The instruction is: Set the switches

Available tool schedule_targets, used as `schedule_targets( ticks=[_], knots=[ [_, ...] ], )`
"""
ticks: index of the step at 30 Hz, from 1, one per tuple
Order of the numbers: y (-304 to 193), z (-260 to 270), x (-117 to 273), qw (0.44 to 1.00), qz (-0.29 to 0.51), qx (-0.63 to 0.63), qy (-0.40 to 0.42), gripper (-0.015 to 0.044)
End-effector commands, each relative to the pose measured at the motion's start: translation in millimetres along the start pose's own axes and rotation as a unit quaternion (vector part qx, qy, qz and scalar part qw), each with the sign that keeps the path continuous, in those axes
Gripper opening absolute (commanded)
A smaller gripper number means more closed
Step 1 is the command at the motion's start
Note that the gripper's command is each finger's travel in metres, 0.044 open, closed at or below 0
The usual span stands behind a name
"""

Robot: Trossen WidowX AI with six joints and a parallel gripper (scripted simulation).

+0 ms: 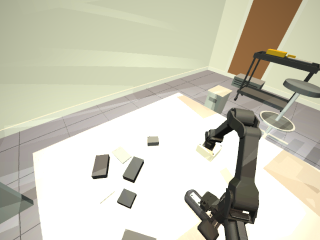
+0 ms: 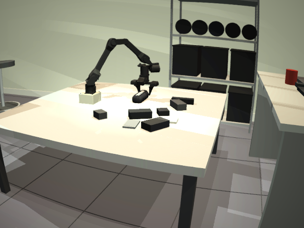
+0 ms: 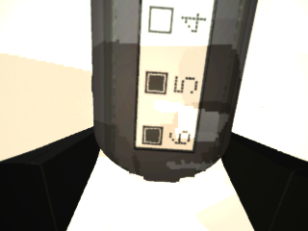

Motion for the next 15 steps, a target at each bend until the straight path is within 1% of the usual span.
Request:
schedule_targets(
  ticks=[1,15],
  knots=[
    [1.6,-1.4,-7.0,1.000,-0.007,-0.003,-0.005,0.0338],
    [0.6,-1.3,-14.4,1.000,-0.006,-0.003,-0.004,0.0338]
  ],
)
Point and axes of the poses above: the point midway between the two fingers, 35 mm back from their tips, its own x axis back along the fingers, its own z axis across the jaws, y = z × x, the point moved 3 cm from there along x, back along the fingers, and after that the axes turned 6 degrees about x, right-handed, at the moved point
